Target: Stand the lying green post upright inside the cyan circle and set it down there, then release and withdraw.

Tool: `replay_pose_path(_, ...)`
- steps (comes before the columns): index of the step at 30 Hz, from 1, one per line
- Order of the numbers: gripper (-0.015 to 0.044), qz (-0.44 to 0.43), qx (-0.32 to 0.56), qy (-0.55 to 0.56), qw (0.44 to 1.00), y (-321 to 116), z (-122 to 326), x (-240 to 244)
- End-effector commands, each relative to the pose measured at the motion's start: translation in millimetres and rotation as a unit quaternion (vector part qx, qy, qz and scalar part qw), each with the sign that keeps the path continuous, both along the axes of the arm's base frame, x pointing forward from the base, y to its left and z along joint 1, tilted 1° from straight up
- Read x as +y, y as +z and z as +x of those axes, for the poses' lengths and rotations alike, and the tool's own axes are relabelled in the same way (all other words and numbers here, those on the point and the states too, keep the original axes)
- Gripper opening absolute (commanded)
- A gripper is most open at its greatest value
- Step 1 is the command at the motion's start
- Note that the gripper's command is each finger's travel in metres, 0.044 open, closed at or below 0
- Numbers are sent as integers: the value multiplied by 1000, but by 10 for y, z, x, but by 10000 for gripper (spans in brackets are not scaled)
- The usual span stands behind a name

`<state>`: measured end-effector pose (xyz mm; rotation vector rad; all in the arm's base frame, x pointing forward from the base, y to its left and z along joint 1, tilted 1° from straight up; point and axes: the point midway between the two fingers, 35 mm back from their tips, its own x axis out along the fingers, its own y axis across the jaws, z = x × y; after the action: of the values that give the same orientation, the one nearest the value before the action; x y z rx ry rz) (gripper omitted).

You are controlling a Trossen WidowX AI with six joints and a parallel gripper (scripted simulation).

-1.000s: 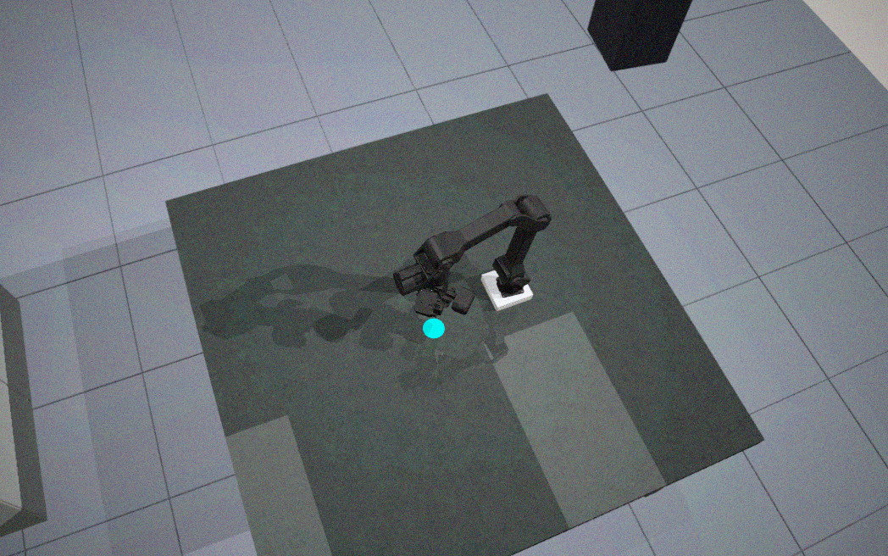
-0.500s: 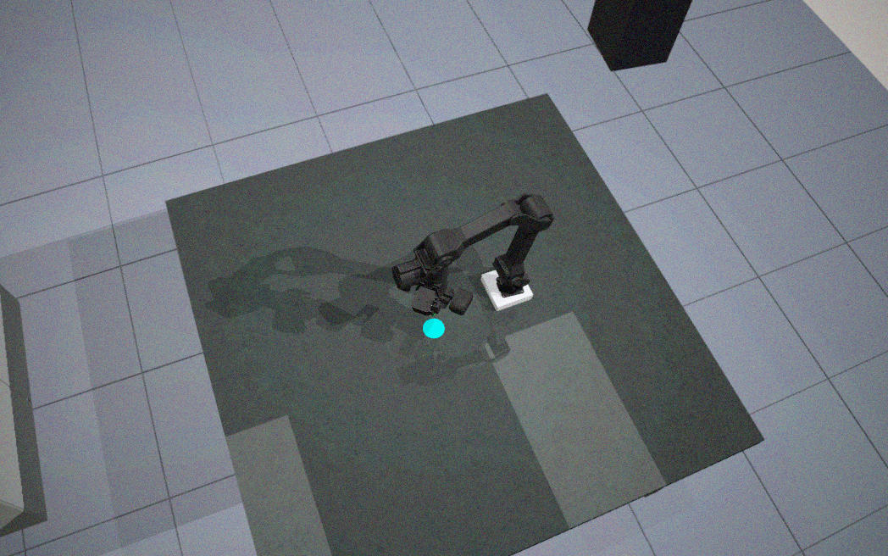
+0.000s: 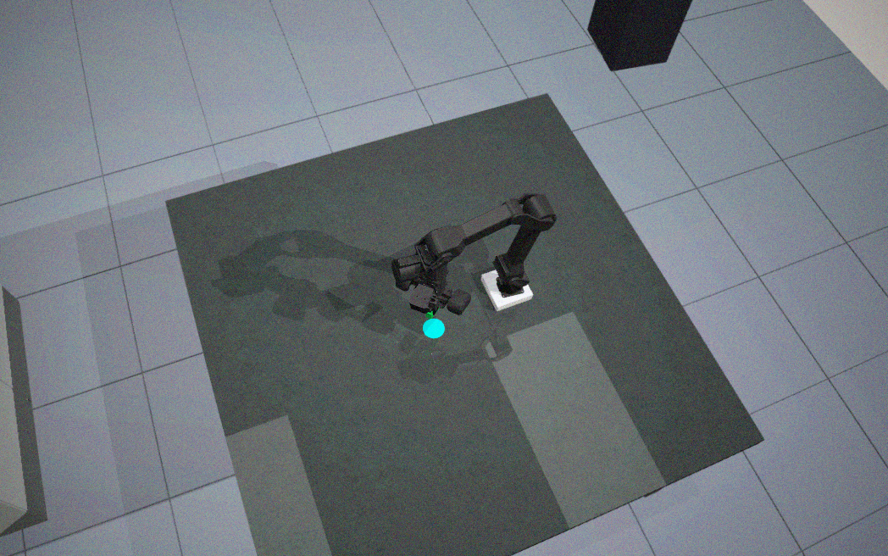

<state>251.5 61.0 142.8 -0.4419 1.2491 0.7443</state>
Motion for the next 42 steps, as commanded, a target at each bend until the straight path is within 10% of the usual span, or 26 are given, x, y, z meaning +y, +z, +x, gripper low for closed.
replay_pose_path(1,23,13,-9,-2,1000,-5,14,4)
replay_pose_path(42,23,144,-86,-38,985,-92,130,-27)
